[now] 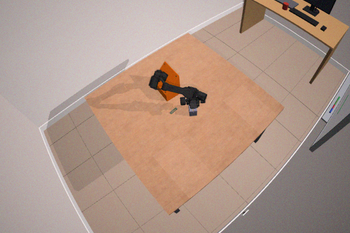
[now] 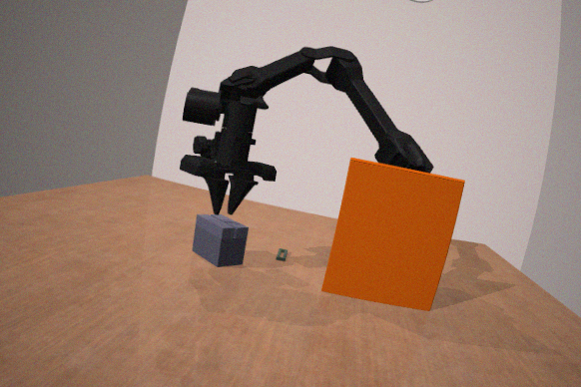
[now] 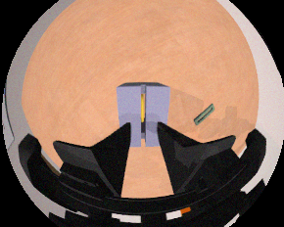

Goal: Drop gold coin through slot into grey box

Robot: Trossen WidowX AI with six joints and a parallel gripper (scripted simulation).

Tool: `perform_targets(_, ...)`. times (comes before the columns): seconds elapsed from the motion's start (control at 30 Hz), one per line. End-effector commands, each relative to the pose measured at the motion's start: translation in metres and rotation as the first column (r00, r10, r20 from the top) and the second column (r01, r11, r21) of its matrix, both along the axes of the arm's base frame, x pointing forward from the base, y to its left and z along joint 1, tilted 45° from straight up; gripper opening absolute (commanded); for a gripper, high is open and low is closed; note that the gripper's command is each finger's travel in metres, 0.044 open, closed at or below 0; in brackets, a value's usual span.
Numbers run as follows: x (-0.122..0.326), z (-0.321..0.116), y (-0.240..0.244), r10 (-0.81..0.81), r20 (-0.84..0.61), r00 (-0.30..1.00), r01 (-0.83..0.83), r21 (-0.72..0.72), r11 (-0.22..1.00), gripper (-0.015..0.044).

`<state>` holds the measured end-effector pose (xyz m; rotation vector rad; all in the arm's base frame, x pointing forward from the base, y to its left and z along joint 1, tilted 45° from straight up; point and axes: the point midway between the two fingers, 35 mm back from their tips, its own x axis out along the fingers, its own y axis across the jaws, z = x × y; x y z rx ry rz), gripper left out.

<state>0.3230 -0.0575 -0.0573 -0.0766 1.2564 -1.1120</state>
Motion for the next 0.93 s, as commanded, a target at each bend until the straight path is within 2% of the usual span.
perform_targets(0.0, 0.0, 0.0, 0.0, 0.0, 0.001, 1.0, 0.0, 0.0, 1.0, 0.0161)
perform_targets(0.1, 0.0, 0.0, 0.0, 0.0, 0.001, 1.0, 0.0, 0.0, 1.0, 0.0161)
perform_targets(0.4, 0.002, 0.014, 0.014, 0.0, 0.0, 1.0, 0.0, 0.001, 1.0, 0.0397)
perform_targets(0.47, 0.003, 0.029, 0.028, 0.001, -0.002, 1.0, -0.001, -0.001, 1.0, 0.044)
perform_targets(0.57, 0.003, 0.045, 0.043, 0.001, -0.005, 1.0, -0.001, -0.005, 1.0, 0.044)
perform_targets(0.9, 0.003, 0.045, 0.043, 0.001, -0.005, 1.0, -0.001, -0.005, 1.0, 0.044)
